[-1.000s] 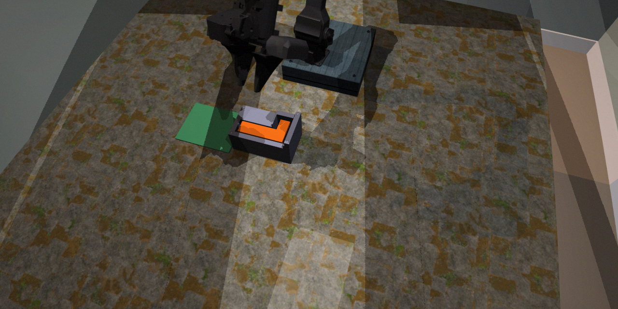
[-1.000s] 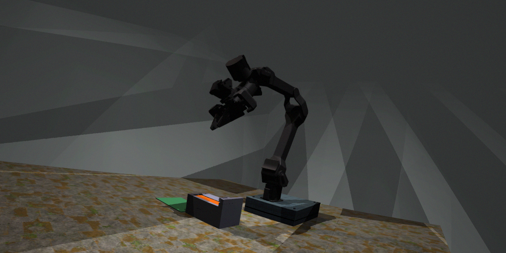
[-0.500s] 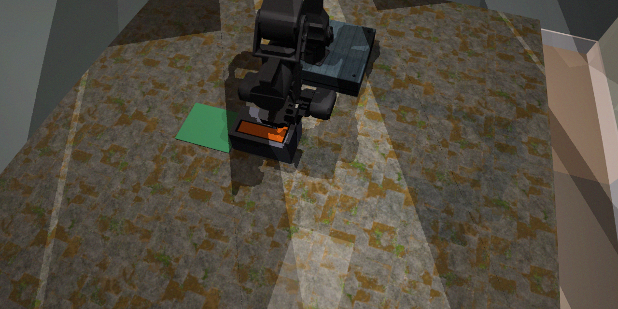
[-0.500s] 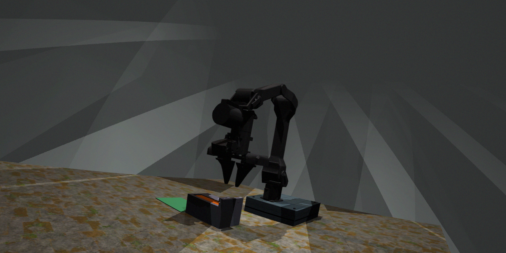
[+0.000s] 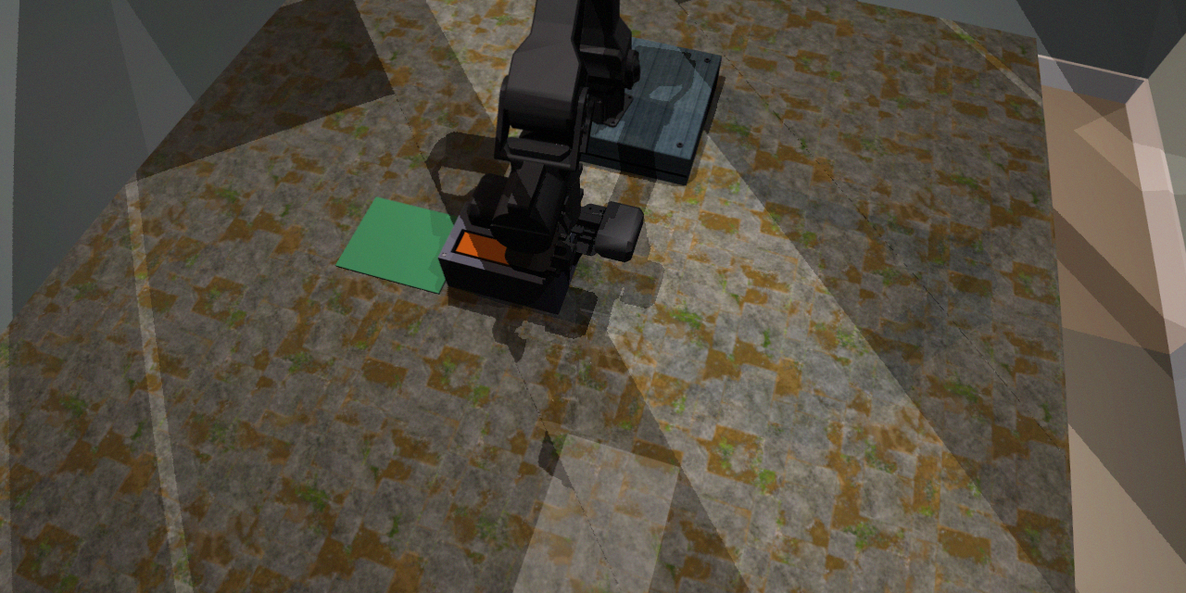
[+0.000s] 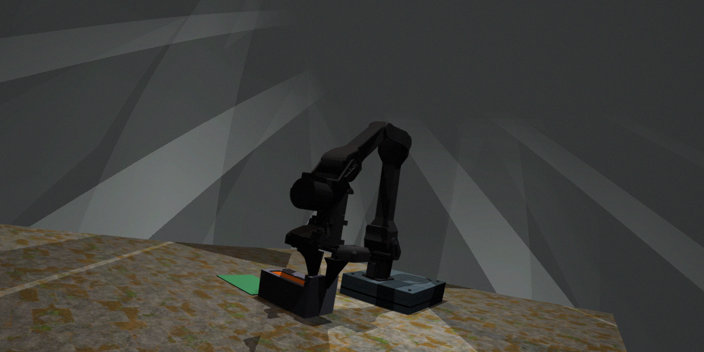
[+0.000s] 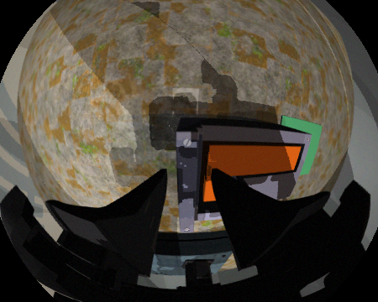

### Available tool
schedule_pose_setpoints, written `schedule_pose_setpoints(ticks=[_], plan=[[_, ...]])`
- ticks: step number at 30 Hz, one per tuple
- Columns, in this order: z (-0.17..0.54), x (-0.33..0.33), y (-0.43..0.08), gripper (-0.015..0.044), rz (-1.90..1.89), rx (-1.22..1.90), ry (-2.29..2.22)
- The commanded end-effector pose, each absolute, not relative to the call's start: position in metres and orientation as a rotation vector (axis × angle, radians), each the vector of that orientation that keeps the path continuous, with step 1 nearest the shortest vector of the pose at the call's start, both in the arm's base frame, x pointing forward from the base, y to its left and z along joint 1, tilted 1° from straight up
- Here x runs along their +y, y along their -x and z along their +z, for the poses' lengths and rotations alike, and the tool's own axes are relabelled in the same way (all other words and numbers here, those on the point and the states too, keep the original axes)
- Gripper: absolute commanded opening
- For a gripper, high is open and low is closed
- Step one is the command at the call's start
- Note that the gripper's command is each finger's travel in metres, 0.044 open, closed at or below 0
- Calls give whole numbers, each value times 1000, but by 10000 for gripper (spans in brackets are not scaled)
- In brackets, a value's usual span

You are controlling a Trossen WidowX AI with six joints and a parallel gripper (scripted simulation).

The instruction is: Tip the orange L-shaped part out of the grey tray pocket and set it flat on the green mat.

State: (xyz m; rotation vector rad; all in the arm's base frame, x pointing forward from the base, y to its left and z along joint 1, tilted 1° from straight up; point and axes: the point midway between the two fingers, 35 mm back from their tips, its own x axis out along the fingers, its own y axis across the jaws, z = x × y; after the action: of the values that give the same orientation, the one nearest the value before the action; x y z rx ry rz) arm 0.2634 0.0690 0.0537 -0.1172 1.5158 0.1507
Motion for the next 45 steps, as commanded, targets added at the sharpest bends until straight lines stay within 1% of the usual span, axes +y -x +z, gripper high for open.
schedule_pose_setpoints(ticks=[1, 17, 38, 45], plan=[[46, 68, -263, 180, 148, 1522, 126], [23, 68, -263, 180, 148, 1522, 126], [24, 70, -264, 180, 154, 1518, 120], [36, 80, -261, 180, 149, 1522, 125]])
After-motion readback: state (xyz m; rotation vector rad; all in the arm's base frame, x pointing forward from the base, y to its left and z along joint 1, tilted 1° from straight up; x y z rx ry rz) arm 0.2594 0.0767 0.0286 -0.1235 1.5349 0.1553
